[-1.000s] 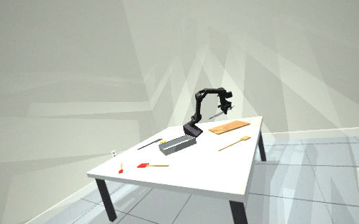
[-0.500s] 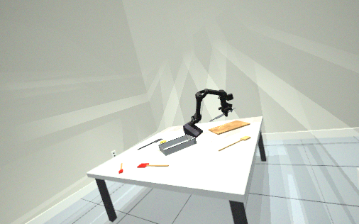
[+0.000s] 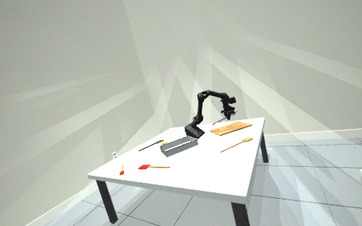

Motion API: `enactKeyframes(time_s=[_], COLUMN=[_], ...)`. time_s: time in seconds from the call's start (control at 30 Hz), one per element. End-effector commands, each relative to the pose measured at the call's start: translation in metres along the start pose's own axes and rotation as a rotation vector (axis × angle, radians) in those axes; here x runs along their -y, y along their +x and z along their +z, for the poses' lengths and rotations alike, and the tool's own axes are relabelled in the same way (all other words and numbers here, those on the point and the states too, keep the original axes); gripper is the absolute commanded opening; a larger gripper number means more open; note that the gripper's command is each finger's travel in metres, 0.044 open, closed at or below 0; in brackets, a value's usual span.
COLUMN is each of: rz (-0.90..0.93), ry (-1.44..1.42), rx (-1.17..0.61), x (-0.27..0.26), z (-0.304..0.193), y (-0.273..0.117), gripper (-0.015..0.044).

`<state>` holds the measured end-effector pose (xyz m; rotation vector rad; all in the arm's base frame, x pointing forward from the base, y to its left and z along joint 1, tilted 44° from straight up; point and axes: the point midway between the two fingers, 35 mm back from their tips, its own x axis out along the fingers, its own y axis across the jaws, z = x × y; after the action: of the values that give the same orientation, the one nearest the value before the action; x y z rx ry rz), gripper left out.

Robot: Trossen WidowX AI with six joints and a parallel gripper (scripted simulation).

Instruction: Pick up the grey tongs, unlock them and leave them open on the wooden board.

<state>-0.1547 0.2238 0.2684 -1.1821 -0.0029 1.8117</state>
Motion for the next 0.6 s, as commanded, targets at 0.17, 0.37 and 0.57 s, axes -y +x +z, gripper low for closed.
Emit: enactKeyframes(time_s=[0.17, 0.37, 0.57], rz=[0.004, 0.003, 0.001], ry=[-0.007, -0.008, -0.009], rx=[-0.002, 0.000, 0.001], x=[-0.001, 0.000, 0.001], z=[-0.002, -0.003, -0.004], y=[0.016, 0.025, 0.035], gripper=[-0.0150, -0.0150, -0.0150])
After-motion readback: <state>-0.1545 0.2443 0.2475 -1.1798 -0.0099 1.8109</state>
